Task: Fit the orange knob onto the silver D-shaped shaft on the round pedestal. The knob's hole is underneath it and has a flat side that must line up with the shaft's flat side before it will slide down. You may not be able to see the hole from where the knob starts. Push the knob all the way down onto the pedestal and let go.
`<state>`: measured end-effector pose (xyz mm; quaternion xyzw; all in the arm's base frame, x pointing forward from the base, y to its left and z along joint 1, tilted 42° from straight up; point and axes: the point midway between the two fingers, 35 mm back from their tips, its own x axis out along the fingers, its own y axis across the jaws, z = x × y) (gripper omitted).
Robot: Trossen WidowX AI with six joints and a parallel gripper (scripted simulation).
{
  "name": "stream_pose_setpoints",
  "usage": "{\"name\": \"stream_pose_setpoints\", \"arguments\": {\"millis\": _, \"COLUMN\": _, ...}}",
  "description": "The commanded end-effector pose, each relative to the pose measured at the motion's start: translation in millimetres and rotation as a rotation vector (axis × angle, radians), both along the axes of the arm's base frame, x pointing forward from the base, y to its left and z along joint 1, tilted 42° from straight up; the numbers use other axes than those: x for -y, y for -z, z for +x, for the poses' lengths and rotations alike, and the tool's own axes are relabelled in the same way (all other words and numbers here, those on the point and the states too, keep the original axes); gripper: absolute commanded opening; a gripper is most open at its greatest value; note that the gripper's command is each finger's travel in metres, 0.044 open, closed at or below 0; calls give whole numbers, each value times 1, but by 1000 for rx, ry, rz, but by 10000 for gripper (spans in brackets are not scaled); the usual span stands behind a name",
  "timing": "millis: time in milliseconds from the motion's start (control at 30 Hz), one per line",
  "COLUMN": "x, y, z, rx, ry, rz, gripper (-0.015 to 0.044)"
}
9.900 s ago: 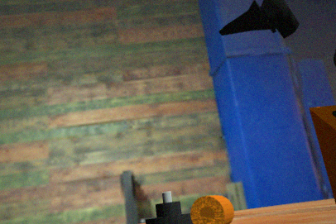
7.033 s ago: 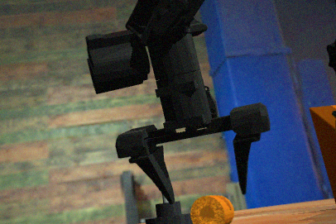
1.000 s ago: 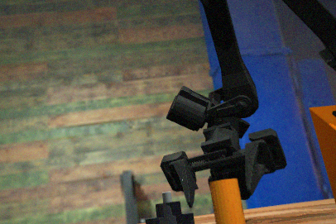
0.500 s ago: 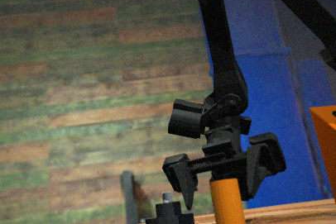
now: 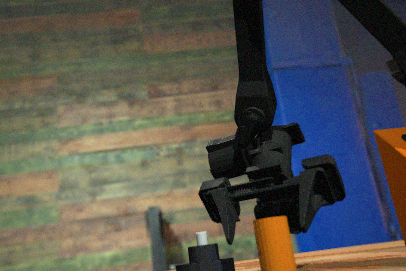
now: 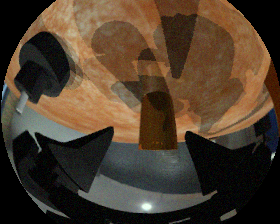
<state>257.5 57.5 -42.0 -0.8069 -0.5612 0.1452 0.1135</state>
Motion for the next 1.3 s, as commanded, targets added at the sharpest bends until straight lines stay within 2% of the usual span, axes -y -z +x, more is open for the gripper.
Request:
{"name": "stream_pose_setpoints", "arguments": {"millis": 0, "x": 24, "y": -33, "z": 7, "rx": 64, "ry": -20, "rz": -15, "gripper": 440}}
{"name": "stream_pose_setpoints", "arguments": {"millis": 333, "x": 33, "y": -68, "z": 8, "rx": 7, "ry": -26, "rz": 58, "gripper": 440}}
{"name": "stream_pose_setpoints", "arguments": {"millis": 867, "x": 31, "y": -71, "z": 5, "rx": -1, "ry": -67, "rz": 38, "gripper": 440}}
{"name": "stream_pose_setpoints", "arguments": {"millis": 1067, "x": 27, "y": -78, "z": -10, "rx": -99, "ry": -328, "rz": -284, "gripper": 440}}
{"name": "stream_pose_setpoints", "arguments": {"millis": 1267, "x": 48, "y": -84, "z": 3, "rx": -195, "ry": -295, "rz": -699, "gripper": 440}}
